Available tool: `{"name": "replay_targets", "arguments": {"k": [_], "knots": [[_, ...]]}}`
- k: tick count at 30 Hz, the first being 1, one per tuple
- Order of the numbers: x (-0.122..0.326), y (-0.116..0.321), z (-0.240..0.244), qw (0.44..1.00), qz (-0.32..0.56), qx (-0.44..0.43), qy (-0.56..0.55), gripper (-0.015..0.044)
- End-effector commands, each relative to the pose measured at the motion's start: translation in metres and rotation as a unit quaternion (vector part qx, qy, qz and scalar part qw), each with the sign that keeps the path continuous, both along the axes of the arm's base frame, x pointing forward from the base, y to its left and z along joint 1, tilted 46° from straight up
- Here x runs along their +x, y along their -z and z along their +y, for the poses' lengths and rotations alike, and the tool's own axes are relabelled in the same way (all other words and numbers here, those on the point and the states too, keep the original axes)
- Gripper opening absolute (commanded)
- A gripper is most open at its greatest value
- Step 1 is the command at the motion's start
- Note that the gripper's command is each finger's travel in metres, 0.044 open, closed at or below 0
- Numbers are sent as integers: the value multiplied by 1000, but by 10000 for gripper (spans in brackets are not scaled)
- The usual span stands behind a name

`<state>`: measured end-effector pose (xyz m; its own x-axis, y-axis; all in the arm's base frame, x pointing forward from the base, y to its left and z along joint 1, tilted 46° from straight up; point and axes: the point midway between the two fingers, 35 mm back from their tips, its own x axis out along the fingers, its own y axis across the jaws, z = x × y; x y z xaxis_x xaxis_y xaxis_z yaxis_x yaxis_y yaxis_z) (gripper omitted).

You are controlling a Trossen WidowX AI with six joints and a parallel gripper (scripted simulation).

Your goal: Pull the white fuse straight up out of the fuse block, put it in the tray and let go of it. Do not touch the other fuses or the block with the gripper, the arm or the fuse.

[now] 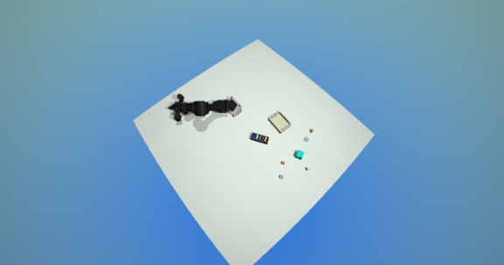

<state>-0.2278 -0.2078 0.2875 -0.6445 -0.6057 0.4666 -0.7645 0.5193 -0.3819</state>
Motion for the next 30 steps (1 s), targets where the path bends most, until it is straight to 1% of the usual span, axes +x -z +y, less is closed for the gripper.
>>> {"name": "replay_targets", "arguments": {"k": [1, 3, 6, 13, 17, 20, 23, 30], "knots": [[0, 0, 0, 1000, -2, -1, -1, 26], [0, 3, -2, 1000, -15, -5, -7, 71], [1, 6, -8, 998, -51, -24, -34, 71], [26, -28, -39, 975, -107, -113, -158, 71], [52, -45, -60, 950, -140, -145, -239, 71], [76, -59, -75, 923, -169, -166, -304, 71], [105, -75, -89, 884, -204, -187, -376, 71], [185, -110, -109, 766, -292, -206, -535, 71]]}}
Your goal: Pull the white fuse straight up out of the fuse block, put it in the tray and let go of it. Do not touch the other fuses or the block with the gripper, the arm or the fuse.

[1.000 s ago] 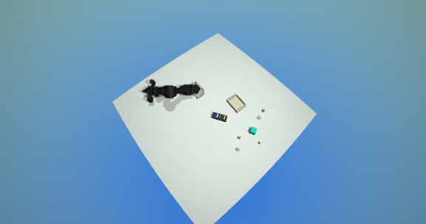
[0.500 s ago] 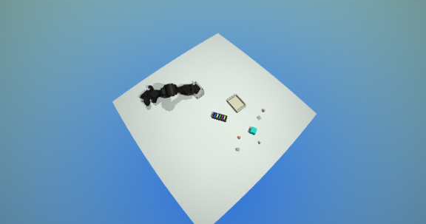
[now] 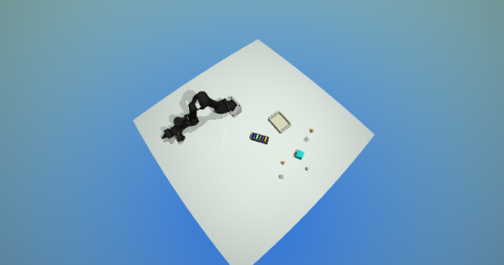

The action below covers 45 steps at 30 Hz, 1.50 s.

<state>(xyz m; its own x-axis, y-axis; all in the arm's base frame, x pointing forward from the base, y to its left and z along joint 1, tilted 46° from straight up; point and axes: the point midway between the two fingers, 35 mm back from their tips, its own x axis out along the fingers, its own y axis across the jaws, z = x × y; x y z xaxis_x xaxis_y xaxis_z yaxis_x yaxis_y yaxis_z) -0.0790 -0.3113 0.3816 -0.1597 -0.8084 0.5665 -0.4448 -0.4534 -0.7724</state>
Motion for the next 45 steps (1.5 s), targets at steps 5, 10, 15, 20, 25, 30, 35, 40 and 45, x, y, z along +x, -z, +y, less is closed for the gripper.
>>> {"name": "replay_targets", "arguments": {"k": [5, 10, 15, 20, 25, 30, 35, 40, 45], "knots": [[99, -26, -19, 969, -94, 3, -229, 71], [162, -34, -20, 922, -152, 31, -354, 71], [211, -26, -21, 866, -223, 89, -438, 71], [257, -7, -20, 802, -299, 163, -492, 71], [311, 30, -13, 714, -390, 272, -514, 71], [363, 72, 8, 622, -469, 381, -498, 71], [398, 73, 40, 563, -489, 423, -514, 71], [416, 97, 53, 524, -525, 469, -479, 71], [439, 135, 78, 476, -570, 529, -411, 71]]}}
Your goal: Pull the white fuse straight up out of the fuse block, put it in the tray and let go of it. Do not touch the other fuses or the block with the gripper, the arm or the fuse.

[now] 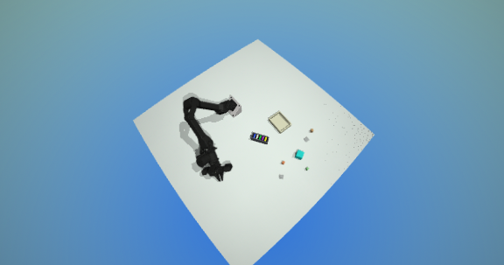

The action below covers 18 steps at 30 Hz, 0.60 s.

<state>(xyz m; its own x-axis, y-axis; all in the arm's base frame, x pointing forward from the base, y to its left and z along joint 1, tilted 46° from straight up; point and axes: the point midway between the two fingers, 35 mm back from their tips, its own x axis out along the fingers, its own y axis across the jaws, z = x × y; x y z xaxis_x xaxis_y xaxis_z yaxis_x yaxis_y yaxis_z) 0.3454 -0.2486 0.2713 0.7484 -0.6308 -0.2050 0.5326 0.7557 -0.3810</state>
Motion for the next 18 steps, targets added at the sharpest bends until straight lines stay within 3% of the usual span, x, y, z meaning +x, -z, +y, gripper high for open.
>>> {"name": "replay_targets", "arguments": {"k": [1, 11, 18], "knots": [[18, 33, 21, 996, 15, 88, 5, 71], [36, 122, 105, 948, 92, 293, 82, 71], [13, 179, 186, 898, 167, 353, 202, 71]]}}
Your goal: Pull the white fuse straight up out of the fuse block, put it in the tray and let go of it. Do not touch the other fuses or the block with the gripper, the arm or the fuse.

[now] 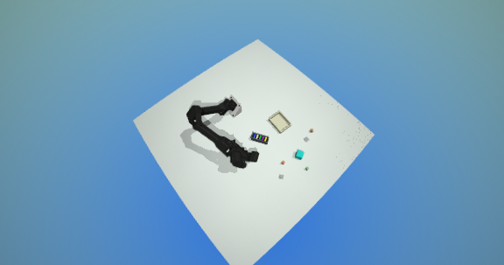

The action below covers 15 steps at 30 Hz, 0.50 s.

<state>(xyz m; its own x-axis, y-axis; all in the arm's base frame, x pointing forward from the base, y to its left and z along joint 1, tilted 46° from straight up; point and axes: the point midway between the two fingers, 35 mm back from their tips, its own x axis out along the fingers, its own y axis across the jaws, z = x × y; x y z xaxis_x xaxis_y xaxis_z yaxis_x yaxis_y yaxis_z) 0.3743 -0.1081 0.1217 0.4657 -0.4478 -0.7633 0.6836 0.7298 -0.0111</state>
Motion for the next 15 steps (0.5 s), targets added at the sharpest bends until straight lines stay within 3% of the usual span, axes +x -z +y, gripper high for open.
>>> {"name": "replay_targets", "arguments": {"k": [1, 8, 15], "knots": [[-22, 36, 59, 994, 78, 19, 78, 71], [-52, 58, 119, 982, 127, -35, 132, 71], [-76, 64, 136, 971, 138, -90, 174, 71]]}}
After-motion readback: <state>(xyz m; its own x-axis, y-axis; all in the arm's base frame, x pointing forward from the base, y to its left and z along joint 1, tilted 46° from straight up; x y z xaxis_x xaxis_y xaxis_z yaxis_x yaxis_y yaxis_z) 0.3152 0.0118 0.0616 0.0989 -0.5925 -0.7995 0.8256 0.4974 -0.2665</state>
